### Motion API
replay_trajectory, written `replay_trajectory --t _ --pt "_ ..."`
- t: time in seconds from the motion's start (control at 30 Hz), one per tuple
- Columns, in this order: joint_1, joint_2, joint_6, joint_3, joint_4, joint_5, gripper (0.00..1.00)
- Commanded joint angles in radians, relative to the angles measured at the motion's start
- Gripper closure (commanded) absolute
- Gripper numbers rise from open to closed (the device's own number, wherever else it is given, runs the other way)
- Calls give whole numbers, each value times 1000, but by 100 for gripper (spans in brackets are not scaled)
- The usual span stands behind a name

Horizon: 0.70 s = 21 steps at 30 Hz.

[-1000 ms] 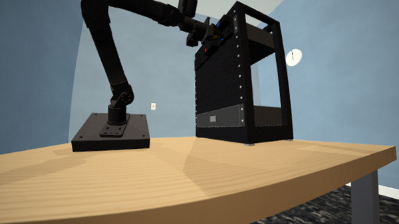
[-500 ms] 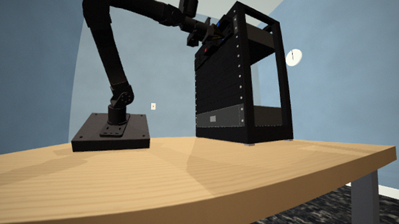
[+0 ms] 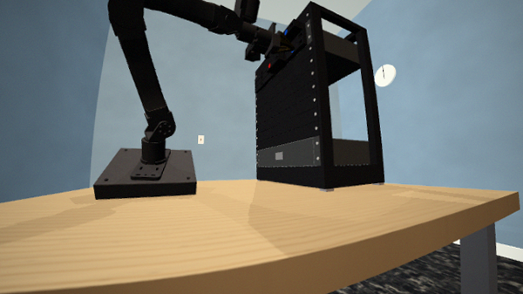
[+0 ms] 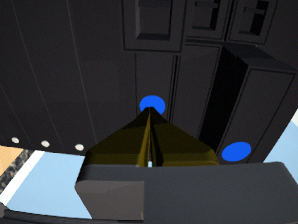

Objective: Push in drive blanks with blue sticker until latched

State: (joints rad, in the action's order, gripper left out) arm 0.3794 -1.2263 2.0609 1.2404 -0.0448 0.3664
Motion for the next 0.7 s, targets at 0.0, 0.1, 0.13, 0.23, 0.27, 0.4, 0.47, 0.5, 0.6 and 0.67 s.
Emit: replay_trajectory --t 0.0,0.1,0.13,0.23,0.27,0.4,0.47,0.5,0.6,0.67 --pt "7 -24 -14 43 53 -46 100" --pt "3 -31 -14 50 53 -47 100" --pt "2 -34 -14 52 53 -47 100" --pt "5 -38 -14 57 52 -48 100" --pt "7 -38 -14 57 52 -48 100" --pt "7 -38 -14 57 52 -48 100" --pt "7 -38 -14 57 52 -48 100" --pt "7 -38 -14 57 52 -48 100" --pt "7 -38 -14 57 52 -48 100" --pt "7 -38 -14 57 52 -48 100"
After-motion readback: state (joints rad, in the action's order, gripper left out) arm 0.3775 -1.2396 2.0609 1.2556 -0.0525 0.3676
